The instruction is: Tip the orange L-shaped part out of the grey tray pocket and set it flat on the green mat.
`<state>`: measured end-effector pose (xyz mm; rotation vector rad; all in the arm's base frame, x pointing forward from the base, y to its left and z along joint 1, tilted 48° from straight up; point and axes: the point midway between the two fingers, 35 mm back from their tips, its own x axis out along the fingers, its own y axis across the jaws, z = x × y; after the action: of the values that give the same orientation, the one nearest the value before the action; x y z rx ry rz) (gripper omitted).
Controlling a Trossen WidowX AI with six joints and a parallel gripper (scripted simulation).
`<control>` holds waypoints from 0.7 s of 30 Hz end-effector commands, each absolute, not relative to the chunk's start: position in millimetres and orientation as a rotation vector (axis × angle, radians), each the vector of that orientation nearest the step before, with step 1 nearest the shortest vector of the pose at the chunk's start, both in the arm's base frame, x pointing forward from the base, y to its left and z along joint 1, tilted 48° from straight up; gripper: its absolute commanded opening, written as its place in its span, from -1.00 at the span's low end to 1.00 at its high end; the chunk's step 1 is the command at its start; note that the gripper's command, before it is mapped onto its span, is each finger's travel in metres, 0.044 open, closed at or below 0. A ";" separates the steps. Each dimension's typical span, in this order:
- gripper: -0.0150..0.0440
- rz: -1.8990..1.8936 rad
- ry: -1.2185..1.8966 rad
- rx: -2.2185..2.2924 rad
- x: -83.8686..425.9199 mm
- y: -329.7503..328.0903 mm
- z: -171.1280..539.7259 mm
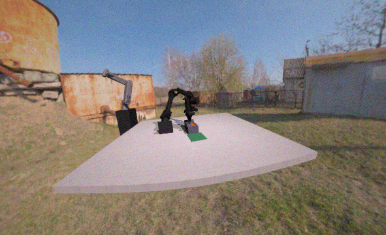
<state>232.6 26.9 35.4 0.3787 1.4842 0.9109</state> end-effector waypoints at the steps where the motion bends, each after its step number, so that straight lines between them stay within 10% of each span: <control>1: 0.12 0.909 1.486 0.389 230.4 30.6 32.6; 21: 0.12 0.909 1.486 0.389 227.0 49.0 15.2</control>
<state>230.9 44.0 21.2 0.3839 1.4743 0.9115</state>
